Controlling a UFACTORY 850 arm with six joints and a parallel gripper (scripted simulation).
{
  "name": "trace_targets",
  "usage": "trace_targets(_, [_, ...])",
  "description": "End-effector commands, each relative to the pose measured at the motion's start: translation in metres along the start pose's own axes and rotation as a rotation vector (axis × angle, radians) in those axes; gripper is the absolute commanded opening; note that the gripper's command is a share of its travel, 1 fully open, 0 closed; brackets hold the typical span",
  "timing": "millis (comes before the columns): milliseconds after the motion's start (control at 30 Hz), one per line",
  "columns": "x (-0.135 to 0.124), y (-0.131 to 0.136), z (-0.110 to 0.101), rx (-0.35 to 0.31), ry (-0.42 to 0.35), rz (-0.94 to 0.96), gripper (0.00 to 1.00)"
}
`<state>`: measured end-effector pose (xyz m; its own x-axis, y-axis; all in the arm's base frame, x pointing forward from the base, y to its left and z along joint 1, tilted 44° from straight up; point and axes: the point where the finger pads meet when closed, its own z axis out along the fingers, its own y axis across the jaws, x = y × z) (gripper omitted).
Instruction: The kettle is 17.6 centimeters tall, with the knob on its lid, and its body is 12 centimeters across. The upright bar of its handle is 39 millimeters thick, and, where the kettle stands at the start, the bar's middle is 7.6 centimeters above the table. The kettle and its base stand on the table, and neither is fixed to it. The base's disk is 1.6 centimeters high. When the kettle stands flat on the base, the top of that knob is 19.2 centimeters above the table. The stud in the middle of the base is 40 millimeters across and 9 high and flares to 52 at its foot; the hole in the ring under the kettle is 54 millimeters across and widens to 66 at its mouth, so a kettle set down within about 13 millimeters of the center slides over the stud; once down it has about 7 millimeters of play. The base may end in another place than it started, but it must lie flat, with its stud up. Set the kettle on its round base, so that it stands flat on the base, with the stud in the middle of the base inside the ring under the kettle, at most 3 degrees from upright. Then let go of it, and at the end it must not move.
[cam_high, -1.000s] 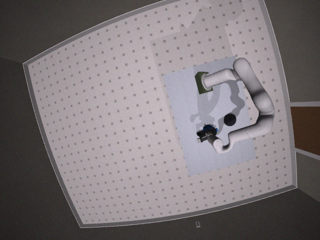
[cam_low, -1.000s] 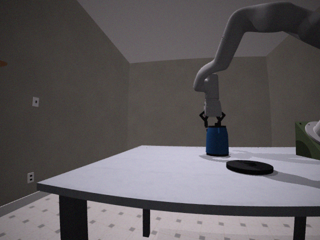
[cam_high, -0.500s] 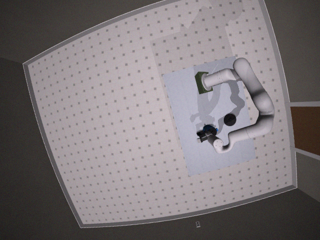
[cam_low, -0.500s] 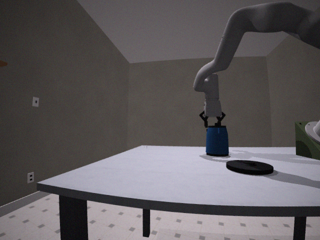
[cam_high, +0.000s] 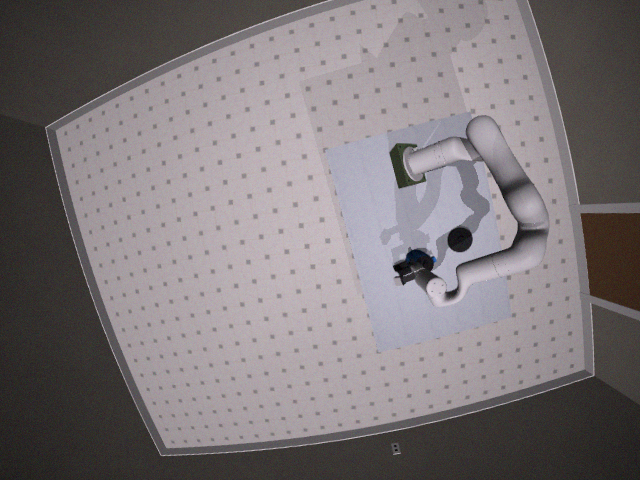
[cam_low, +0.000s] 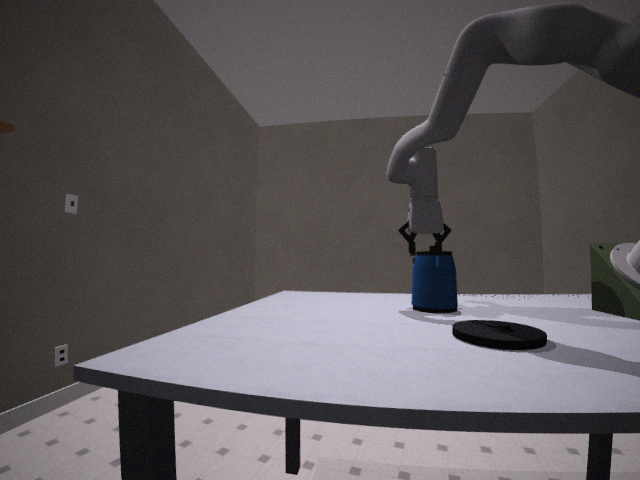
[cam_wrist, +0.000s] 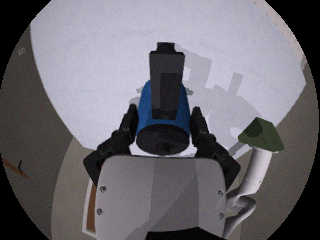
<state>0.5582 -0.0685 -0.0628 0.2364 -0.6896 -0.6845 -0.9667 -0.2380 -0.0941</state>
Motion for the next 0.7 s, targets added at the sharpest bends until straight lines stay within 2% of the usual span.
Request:
trace_targets(0, [0.0, -0.001, -0.001, 0.002, 0.001, -0.001, 0.81])
trace_targets(333, [0.0, -0.001, 0.002, 0.002, 0.001, -0.001, 0.81])
trace_targets(667, [0.0, -0.001, 0.024, 0.002, 0.001, -0.001, 0.81])
